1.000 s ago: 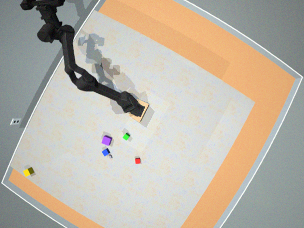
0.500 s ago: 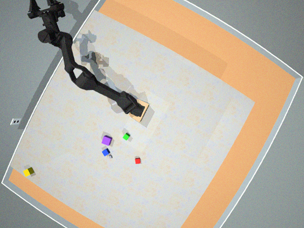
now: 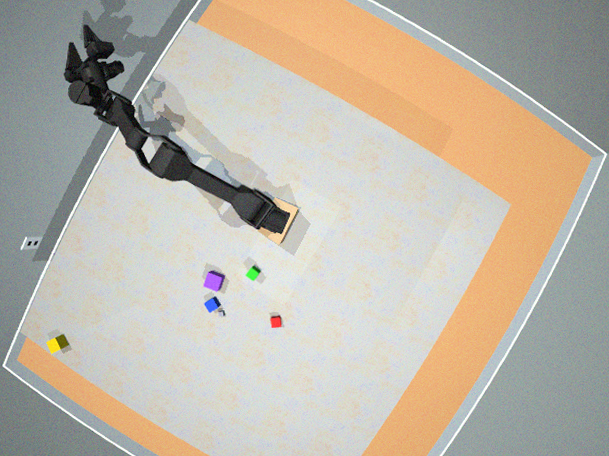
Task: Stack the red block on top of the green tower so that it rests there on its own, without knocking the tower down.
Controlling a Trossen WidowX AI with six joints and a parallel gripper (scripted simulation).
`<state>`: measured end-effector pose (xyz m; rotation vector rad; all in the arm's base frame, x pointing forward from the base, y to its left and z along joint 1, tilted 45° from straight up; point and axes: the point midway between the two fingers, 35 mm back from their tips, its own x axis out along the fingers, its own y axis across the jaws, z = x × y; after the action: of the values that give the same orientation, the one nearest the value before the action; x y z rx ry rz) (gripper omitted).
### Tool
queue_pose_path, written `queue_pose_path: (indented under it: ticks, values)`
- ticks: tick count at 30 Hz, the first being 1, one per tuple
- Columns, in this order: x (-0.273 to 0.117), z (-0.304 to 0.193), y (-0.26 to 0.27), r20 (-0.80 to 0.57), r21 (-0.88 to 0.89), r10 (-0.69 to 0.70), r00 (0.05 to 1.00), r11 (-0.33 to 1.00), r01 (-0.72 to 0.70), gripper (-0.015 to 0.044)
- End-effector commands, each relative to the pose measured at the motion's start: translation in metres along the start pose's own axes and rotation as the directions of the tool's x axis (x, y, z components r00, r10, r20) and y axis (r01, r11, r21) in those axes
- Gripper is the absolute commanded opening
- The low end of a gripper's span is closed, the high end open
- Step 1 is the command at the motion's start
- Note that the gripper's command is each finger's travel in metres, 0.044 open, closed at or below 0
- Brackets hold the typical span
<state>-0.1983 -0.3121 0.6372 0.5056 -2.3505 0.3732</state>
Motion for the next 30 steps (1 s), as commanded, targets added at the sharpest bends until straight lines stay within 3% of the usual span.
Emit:
queue_pose_path:
  ticks: [1, 15, 30]
  values:
    - [-0.020, 0.015, -0.045, 0.070, -0.061, -0.112, 0.991, 0.991, 0.116, 0.0440]
    - [-0.135, 0.025, -0.188, 0.226, -0.217, -0.500, 0.836, 0.811, 0.544, 0.0440]
    - [-0.315, -0.014, -0.288, 0.239, -0.365, -0.837, 0.492, 0.392, 0.844, 0.0440]
